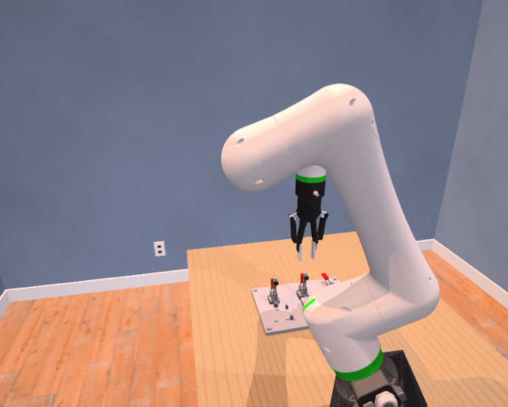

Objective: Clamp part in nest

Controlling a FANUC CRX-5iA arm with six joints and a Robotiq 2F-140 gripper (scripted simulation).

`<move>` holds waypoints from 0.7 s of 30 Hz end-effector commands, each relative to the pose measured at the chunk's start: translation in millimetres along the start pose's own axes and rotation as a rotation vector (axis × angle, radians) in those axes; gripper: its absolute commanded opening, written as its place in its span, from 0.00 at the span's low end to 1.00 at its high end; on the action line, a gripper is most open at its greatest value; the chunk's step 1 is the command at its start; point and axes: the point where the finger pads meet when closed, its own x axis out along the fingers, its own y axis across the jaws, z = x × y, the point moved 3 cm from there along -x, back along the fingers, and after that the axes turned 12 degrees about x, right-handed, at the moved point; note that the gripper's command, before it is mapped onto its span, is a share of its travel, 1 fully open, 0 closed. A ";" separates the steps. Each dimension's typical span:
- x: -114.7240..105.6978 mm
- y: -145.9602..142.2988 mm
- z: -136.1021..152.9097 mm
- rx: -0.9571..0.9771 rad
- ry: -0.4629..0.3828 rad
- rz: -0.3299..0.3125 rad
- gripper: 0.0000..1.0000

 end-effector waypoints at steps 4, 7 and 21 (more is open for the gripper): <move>-0.2 -2.6 -12.9 0.000 0.000 0.000 0.28; -0.2 -3.1 -15.3 0.000 0.000 0.000 0.28; 4.1 -3.2 -15.7 0.000 0.000 0.000 0.28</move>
